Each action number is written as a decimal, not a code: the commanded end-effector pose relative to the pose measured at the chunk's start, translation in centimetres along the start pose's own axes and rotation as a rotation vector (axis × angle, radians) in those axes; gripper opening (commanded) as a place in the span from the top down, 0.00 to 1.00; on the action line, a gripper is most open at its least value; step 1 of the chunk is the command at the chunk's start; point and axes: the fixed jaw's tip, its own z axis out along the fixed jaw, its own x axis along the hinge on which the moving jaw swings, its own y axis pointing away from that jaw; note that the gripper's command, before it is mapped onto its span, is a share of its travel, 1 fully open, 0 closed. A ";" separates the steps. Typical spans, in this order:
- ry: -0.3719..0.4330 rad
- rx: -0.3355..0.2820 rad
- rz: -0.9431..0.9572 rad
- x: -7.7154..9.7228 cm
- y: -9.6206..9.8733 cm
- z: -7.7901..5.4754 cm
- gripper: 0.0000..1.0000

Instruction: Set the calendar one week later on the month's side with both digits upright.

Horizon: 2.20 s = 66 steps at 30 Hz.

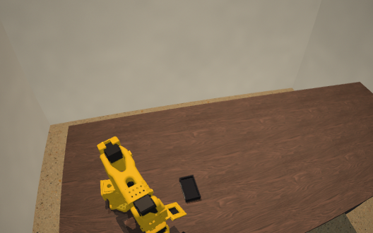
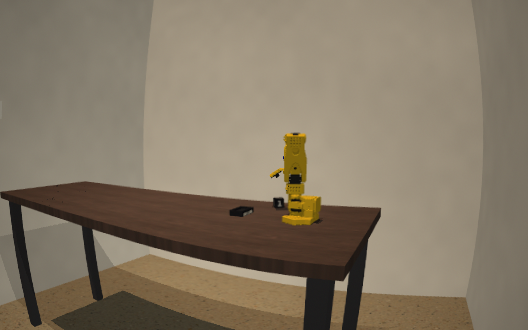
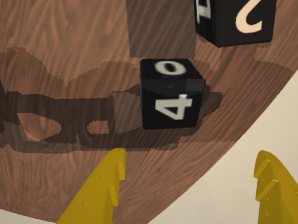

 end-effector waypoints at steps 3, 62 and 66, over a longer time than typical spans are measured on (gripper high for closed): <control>-0.001 0.002 0.000 0.2 -0.2 0.1 0.65; -0.003 -0.034 -0.021 0.1 -0.1 2.5 0.65; -0.003 -0.034 -0.021 0.1 0.0 3.1 0.65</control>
